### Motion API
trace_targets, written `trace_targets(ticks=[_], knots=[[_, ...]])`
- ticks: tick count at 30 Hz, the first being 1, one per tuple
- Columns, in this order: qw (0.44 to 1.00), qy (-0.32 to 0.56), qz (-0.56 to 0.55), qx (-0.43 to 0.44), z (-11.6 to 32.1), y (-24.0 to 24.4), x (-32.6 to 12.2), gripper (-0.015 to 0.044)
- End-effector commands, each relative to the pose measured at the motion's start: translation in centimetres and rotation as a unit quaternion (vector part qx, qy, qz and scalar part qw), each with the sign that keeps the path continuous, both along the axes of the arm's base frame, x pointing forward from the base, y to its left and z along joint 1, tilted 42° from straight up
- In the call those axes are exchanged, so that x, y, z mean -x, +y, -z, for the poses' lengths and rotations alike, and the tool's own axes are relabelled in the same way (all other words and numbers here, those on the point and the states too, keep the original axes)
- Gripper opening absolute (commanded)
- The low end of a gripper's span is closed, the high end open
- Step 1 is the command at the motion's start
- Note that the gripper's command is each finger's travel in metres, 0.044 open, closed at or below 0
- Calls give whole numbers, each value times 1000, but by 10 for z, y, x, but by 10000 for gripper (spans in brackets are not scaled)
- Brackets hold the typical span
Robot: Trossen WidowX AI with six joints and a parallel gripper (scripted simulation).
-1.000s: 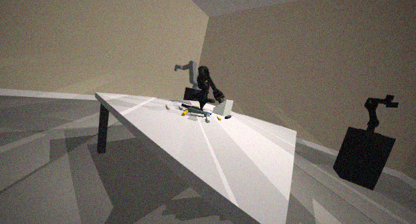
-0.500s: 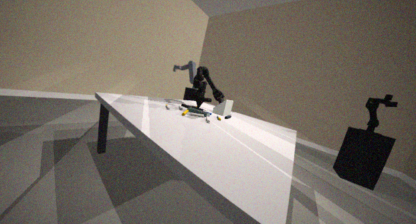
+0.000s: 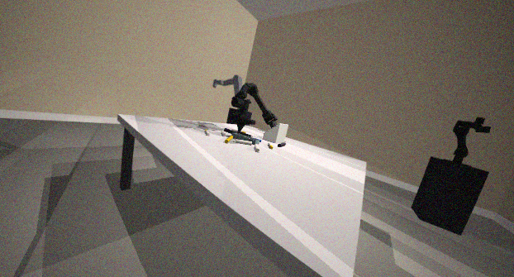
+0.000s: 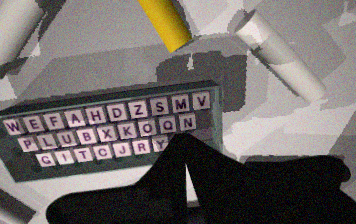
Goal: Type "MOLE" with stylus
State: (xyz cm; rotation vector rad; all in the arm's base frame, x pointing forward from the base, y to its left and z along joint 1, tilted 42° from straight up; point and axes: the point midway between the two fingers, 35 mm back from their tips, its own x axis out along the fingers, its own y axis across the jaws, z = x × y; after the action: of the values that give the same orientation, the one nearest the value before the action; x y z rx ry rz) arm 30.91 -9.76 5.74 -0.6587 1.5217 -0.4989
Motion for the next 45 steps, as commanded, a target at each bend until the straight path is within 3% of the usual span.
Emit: trace_targets(ticks=[1, 16, 22, 36, 41, 45], knots=[[1000, 3, -2, 1, 6, 7, 14, 0], [1000, 4, -2, 0, 16, 16, 30, 0], [1000, 4, -2, -2, 61, 66, 38, 0], [1000, 4, -2, -2, 59, 67, 37, 0], [1000, 4, -2, -3, 18, 105, 37, 0], [1000, 4, -2, -3, 16, 106, 38, 0]])
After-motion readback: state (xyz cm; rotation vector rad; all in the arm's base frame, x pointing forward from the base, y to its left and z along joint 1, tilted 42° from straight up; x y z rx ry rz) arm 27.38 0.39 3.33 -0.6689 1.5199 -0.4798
